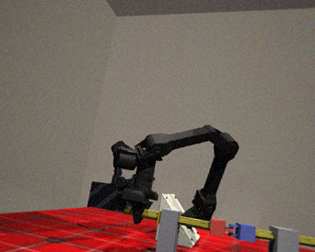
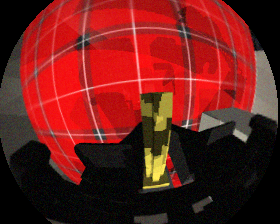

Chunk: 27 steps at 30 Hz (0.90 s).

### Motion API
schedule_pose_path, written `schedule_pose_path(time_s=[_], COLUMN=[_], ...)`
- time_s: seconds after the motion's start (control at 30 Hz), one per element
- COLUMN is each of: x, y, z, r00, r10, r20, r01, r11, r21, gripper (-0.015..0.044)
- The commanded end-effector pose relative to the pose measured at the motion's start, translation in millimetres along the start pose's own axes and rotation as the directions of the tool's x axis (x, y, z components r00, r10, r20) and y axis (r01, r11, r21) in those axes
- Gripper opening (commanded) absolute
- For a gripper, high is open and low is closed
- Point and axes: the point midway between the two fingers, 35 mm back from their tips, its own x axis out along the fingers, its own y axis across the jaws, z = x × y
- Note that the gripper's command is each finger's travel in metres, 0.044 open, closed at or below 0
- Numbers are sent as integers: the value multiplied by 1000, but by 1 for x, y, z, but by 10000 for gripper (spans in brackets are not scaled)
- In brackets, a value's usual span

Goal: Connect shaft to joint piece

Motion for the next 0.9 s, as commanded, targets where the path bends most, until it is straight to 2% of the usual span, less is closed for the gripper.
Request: schedule_pose_path(time_s=[0.0, 0.13, 0.6, 0.87], x=[0, 0, 0, 0], y=[0, 0, 0, 0], z=[0, 0, 0, 0], r00=[1000, 1000, 1000, 1000], r10=[-1, -1, -1, -1], r20=[0, 0, 0, 0], r01=[1, 1, 1, 1], r11=[1000, 1000, 1000, 1000], r21=[-1, -1, -1, -1], gripper=[67, 67, 434, 440])
